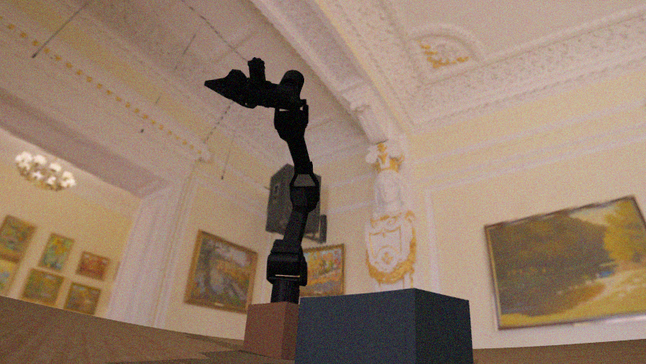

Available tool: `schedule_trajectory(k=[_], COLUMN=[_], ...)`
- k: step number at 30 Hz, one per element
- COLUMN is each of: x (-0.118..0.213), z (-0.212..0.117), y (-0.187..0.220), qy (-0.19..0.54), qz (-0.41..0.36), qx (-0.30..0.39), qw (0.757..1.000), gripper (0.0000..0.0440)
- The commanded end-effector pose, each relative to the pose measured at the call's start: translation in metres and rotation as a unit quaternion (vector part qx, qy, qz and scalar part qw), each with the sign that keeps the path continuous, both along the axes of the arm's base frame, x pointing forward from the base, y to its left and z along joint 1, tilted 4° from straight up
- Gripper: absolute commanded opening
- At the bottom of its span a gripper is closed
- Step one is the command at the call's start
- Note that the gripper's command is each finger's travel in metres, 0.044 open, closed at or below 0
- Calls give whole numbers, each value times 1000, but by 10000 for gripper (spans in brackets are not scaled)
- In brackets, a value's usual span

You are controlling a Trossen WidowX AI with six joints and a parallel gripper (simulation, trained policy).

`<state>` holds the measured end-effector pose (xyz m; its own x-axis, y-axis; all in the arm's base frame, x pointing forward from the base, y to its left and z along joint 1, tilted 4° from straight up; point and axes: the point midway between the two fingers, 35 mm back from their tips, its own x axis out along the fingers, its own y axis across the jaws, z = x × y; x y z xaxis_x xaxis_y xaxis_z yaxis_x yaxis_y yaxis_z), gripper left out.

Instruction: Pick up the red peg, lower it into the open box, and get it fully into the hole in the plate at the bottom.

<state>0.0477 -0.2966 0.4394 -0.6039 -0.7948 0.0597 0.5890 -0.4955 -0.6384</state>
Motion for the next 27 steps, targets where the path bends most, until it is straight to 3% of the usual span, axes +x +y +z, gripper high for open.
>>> schedule_trajectory(k=[1, 13, 27], x=[31, 143, 238], z=[-15, -69, -140], y=[-3, 25, 117], qy=[-1, -31, -95], qz=[54, 249, 436], qx=[13, 65, 163], qw=[998, 966, 880], gripper=[440, 440, 440])
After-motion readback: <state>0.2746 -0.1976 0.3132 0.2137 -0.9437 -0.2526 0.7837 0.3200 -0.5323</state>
